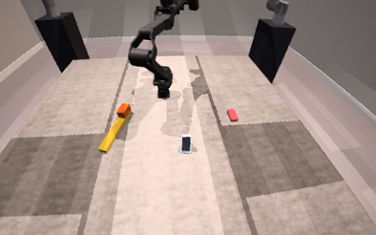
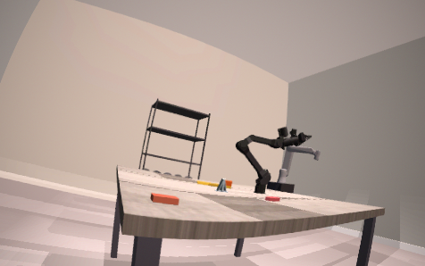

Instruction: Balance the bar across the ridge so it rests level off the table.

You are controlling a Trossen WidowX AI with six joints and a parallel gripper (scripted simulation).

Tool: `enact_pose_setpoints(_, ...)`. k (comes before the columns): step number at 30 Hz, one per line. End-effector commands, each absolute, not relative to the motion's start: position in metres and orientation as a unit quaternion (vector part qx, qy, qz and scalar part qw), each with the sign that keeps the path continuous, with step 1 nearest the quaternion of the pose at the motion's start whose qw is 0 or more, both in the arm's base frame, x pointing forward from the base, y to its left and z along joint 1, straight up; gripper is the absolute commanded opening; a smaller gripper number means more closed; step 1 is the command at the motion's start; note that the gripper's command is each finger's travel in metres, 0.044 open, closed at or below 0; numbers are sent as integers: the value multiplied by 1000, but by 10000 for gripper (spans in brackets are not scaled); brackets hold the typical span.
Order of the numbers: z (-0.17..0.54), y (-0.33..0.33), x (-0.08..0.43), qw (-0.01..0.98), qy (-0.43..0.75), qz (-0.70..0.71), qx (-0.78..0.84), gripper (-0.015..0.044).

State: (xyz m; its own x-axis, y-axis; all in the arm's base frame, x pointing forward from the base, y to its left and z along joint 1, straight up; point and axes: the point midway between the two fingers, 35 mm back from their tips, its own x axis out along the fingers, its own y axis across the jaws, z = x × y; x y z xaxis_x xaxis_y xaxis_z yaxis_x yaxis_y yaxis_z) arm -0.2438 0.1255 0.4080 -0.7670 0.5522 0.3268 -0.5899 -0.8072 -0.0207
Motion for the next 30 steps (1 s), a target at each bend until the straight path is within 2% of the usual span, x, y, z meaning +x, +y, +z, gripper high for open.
enact_pose_setpoints(1, 408, 126, -244, 306, -61, 938, 154, 374)
enact_pose_setpoints(3, 406, 131, -243, 314, -64, 936, 148, 321)
enact_pose_setpoints(4, 405, 135, -242, 321, -65, 934, 143, 315)
enact_pose_setpoints(30, 381, 232, -197, 478, -81, 874, 37, 315)
